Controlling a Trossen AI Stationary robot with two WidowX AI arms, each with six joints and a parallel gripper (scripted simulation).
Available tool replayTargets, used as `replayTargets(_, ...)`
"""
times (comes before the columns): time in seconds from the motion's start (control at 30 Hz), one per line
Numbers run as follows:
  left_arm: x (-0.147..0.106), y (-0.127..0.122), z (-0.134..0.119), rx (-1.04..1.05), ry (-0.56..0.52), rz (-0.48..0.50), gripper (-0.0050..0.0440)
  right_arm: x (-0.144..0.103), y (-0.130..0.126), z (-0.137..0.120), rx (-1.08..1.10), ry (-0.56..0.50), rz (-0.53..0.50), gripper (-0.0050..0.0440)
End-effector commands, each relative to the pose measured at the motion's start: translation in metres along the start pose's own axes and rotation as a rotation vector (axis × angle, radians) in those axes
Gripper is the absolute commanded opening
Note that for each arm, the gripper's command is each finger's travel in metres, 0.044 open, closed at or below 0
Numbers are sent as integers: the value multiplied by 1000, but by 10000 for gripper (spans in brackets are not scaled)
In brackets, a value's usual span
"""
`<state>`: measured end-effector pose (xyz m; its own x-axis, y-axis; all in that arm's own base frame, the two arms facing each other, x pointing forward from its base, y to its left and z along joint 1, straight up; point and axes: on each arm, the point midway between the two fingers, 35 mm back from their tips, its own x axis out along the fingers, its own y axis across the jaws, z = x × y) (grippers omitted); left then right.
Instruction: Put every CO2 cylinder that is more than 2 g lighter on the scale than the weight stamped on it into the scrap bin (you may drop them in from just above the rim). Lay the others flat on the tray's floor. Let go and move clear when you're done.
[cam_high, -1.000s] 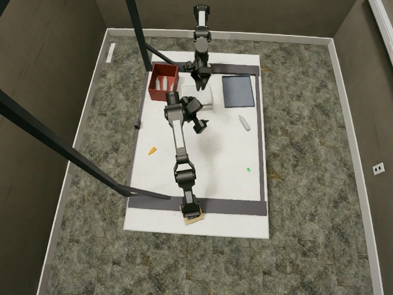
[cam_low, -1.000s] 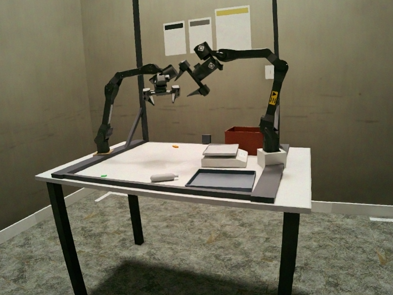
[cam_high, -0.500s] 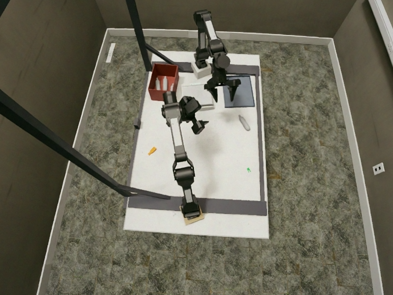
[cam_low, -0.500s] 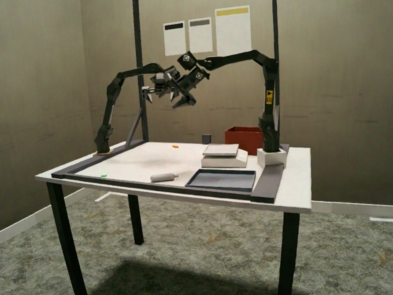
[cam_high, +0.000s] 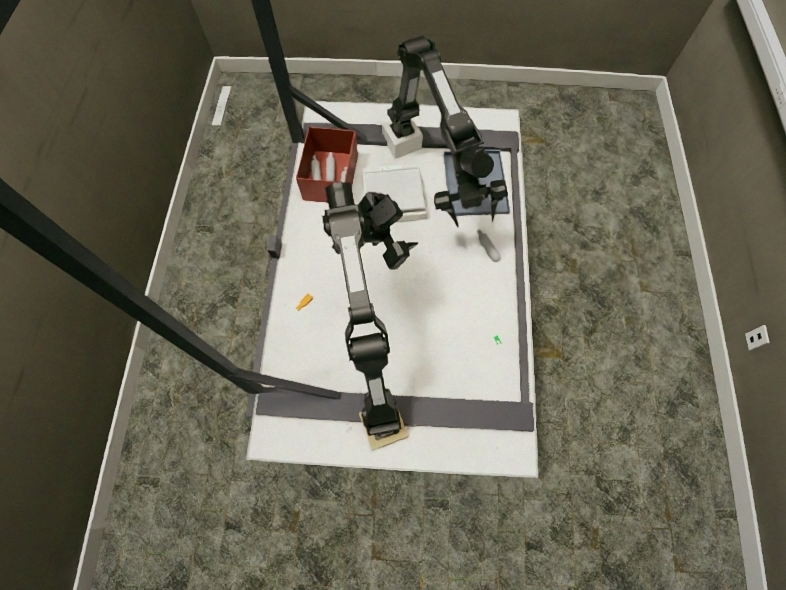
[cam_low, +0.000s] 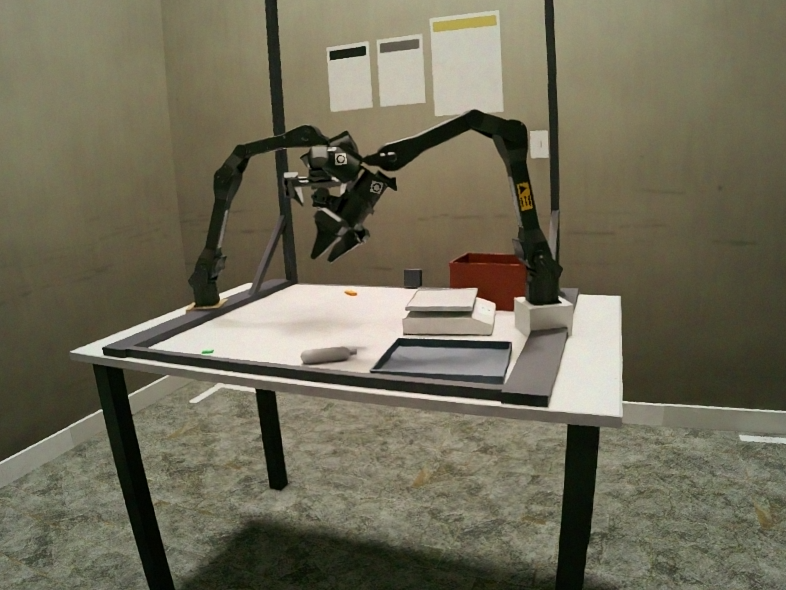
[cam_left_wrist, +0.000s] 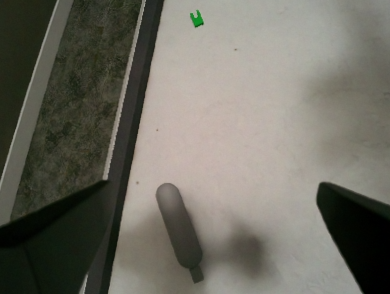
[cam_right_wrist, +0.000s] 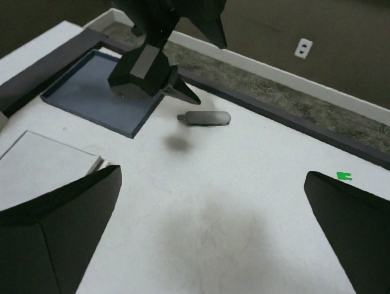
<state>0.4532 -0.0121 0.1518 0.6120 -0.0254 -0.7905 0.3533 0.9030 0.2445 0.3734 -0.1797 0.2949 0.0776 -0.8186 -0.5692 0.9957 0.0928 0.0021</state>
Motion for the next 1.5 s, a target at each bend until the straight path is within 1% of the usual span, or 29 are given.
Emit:
replayTargets(0.0,28,20,-17,-201,90,4,440,-7,-3,8,22,-8,16,440)
replayTargets(0.13,51,30,-42,-360,175,12,440,-7,-3,8,22,-8,16,440)
replayTargets(0.2,51,30,-42,-360,175,12,440,-7,-3,8,22,-8,16,440)
replayTargets(0.37,73,36,-68,-511,263,27,440,-7,-3,8,22,-8,16,440)
replayTargets(0.5,80,37,-78,-562,292,30,440,-7,-3,8,22,-8,16,440)
replayTargets(1.23,81,34,-80,-560,302,26,440,-7,-3,8,22,-8,16,440)
replayTargets(1.27,81,34,-80,-560,302,26,416,-7,-3,8,22,-8,16,440)
replayTargets(1.33,81,34,-80,-560,302,26,416,-7,-3,8,22,-8,16,440)
replayTargets(1.47,82,36,-80,-630,308,35,320,-7,-3,8,22,-8,16,440)
